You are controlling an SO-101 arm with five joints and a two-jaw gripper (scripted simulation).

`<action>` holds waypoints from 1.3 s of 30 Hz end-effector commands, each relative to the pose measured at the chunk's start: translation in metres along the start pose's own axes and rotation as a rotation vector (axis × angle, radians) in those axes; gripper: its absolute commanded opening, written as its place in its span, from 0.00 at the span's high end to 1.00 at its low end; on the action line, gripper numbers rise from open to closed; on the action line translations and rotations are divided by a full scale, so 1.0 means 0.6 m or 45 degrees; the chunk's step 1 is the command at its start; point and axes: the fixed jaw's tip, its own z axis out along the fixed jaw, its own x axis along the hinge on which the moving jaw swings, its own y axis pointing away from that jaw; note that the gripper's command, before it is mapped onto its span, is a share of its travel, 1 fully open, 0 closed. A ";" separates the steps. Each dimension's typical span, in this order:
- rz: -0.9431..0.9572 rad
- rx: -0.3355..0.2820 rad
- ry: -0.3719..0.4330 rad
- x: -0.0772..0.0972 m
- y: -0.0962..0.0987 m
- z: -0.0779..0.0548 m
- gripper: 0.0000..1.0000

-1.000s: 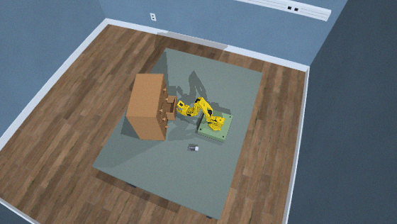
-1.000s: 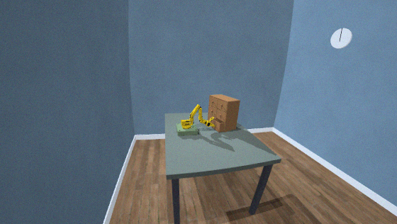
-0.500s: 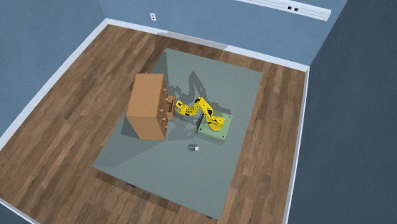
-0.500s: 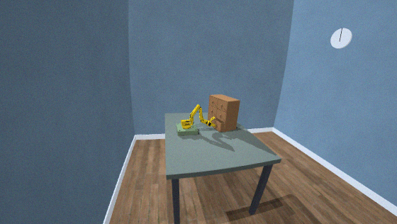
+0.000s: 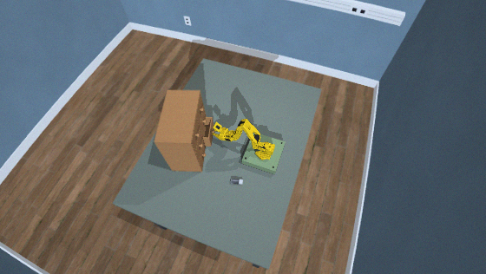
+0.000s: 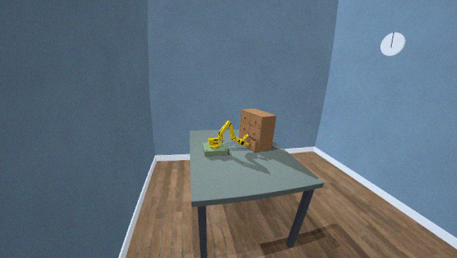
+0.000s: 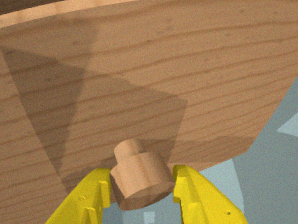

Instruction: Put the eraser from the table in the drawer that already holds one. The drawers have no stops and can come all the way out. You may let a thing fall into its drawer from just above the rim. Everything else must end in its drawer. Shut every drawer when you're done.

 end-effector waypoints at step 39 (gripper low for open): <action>-0.026 -0.043 -0.011 -0.021 0.021 0.052 1.00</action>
